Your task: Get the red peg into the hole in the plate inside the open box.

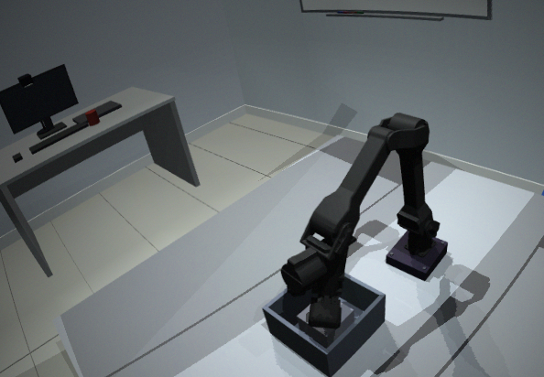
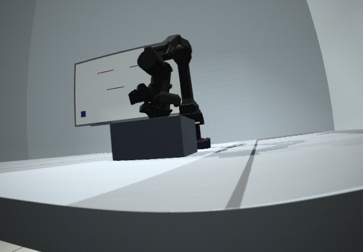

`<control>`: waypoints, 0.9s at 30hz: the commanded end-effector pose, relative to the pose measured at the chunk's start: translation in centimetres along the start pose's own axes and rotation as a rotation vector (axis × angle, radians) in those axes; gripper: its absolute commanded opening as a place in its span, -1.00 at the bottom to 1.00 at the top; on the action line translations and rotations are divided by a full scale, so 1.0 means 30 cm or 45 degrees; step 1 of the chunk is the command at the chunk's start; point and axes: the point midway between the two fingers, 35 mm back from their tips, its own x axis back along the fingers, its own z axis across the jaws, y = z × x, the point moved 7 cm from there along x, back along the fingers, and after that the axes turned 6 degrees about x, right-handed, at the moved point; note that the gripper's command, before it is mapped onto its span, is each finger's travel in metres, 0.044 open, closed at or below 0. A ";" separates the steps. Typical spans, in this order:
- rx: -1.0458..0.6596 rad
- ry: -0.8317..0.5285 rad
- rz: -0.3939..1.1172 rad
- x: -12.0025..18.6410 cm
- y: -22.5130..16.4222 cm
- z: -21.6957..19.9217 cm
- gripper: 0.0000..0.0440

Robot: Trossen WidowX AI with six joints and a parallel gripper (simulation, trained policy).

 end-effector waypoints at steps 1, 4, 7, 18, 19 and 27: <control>-0.021 -0.044 0.067 -0.032 0.014 -0.017 0.26; -0.036 -0.056 0.088 -0.014 0.041 -0.019 0.39; -0.058 -0.068 0.115 0.013 0.071 -0.018 0.53; -0.008 0.065 0.145 0.062 0.188 0.041 1.00; -0.001 0.073 0.151 0.067 0.194 0.049 1.00; 0.047 0.149 0.169 0.118 0.226 0.127 1.00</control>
